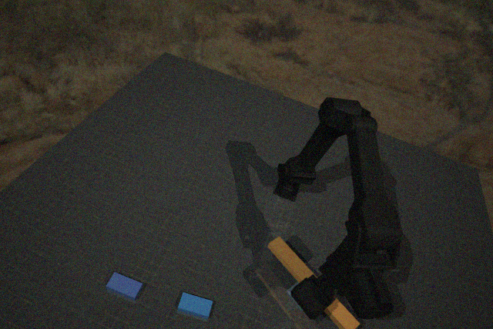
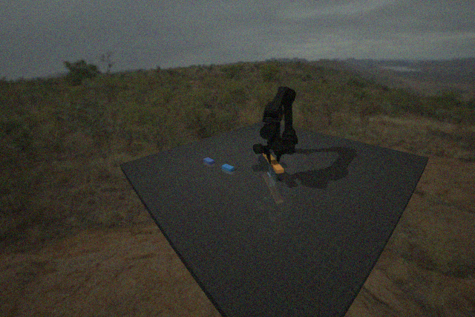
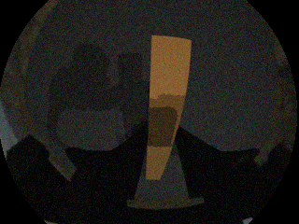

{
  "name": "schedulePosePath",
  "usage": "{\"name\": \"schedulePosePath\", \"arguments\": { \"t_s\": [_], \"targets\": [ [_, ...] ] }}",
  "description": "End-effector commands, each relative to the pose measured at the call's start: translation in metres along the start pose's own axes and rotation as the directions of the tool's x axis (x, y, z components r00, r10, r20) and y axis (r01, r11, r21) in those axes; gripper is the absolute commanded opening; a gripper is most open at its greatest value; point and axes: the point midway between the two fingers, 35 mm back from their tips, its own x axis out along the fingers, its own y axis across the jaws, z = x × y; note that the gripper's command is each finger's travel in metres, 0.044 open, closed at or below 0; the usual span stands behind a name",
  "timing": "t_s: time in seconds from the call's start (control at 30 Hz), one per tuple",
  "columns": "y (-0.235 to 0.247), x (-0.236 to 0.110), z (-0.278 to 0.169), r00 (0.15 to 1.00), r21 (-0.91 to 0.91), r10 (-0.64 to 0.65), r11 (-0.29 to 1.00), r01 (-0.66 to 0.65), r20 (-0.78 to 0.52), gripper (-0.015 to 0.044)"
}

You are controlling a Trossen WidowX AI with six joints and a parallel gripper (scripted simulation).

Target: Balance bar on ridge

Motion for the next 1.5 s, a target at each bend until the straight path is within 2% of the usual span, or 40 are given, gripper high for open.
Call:
{"name": "schedulePosePath", "arguments": {
  "t_s": [0.0, 1.47],
  "targets": [
    [0.0001, 0.0012, 0.0002, 1.0, 0.002, 0.001, 1.0, -0.001, 0.001, 0.0],
    [0.0003, 0.0049, 0.0006, 1.0, 0.002, 0.001, 1.0, -0.001, 0.002, 0.0]
  ]
}}
